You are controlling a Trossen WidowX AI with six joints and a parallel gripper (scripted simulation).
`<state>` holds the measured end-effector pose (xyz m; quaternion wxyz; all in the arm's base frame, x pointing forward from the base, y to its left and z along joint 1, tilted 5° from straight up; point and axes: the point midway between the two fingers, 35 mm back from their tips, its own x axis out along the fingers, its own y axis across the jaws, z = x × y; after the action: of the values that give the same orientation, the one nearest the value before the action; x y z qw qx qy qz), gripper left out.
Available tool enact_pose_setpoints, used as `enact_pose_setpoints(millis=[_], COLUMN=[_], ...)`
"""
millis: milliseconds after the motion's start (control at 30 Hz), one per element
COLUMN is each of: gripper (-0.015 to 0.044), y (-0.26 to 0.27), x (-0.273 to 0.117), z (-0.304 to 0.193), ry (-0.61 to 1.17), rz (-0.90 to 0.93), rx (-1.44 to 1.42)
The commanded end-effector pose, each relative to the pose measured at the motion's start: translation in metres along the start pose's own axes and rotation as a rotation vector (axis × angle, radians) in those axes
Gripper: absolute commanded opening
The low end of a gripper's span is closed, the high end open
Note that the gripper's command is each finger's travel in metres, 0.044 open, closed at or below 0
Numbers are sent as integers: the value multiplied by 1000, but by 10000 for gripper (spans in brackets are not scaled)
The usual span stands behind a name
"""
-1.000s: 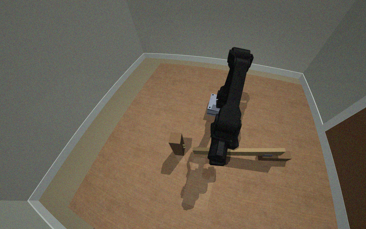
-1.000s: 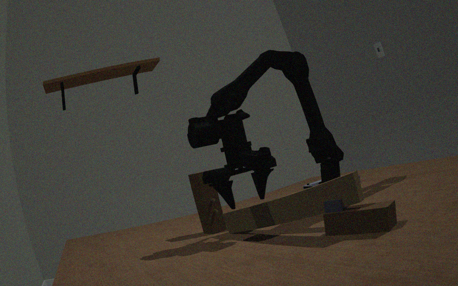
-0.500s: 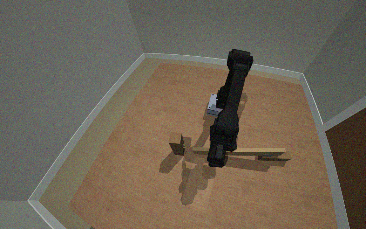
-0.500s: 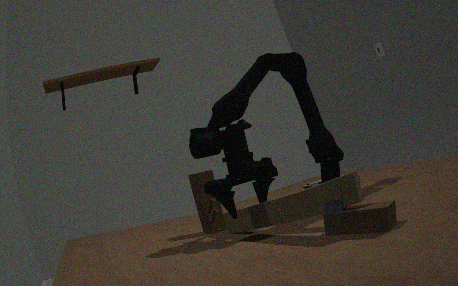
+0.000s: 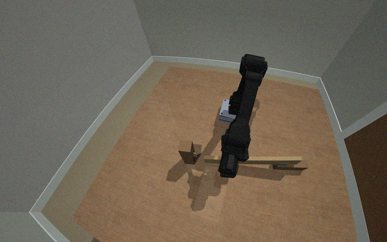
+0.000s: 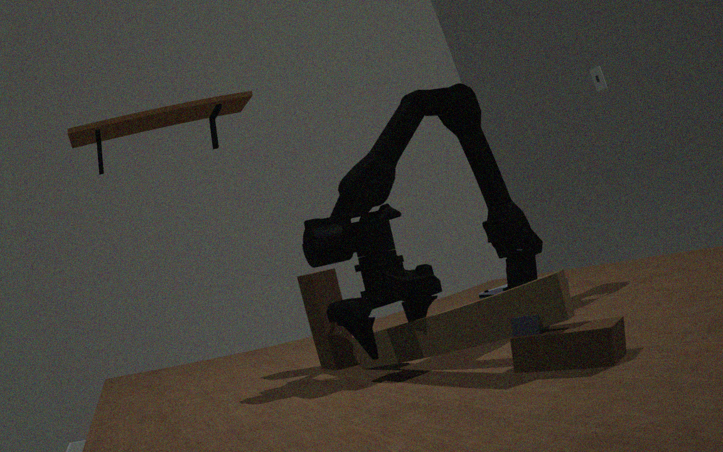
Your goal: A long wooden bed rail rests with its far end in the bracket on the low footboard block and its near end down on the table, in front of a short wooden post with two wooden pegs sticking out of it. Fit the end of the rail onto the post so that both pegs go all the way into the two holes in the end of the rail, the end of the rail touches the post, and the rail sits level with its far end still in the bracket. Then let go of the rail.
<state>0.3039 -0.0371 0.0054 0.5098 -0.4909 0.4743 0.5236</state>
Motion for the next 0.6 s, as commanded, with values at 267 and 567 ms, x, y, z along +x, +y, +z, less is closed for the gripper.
enact_pose_setpoints(millis=[267, 567], gripper=[282, 46], y=[2, 2], x=[9, 9], z=[1, 1], ry=[-5, -5], rz=[5, 5], rx=[4, 4])
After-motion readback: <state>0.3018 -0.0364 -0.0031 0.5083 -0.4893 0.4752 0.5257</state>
